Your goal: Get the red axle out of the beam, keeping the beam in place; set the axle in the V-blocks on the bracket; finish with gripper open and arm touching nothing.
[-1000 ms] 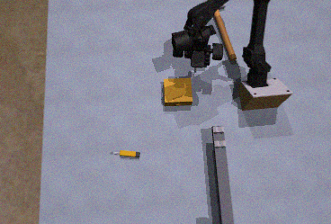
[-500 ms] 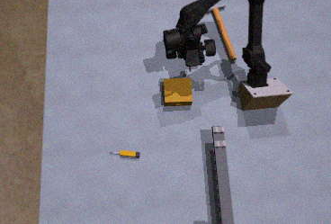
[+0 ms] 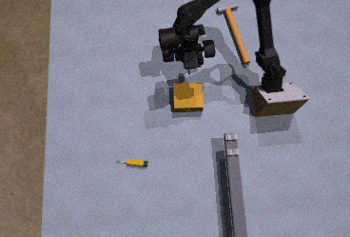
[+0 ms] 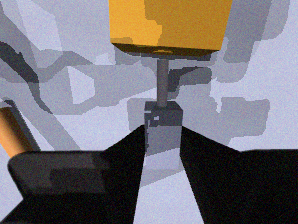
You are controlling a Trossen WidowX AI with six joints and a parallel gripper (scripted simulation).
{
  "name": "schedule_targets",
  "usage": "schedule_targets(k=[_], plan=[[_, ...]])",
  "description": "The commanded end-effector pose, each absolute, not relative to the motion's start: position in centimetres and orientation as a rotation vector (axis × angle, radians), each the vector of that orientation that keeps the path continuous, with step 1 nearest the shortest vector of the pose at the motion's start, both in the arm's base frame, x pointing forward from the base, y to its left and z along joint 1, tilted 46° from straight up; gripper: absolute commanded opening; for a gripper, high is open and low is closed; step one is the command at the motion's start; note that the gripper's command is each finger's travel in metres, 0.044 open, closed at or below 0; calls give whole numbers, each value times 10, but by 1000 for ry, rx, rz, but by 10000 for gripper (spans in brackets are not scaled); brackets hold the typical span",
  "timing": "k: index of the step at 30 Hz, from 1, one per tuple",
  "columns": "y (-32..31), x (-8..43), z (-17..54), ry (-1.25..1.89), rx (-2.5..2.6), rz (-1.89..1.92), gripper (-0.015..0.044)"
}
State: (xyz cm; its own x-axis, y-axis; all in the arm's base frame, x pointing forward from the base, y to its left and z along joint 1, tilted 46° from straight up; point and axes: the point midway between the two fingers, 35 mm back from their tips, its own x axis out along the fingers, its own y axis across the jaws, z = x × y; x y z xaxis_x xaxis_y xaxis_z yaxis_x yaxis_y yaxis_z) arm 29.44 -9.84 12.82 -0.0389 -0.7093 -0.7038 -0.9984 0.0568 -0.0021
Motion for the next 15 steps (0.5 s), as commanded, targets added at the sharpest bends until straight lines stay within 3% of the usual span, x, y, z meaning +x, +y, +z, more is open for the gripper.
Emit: schedule_targets(k=[1,15], plan=[[-102,296,126,1806,-1710,697,0],[-118,297,110,1804,-1709,698,0]])
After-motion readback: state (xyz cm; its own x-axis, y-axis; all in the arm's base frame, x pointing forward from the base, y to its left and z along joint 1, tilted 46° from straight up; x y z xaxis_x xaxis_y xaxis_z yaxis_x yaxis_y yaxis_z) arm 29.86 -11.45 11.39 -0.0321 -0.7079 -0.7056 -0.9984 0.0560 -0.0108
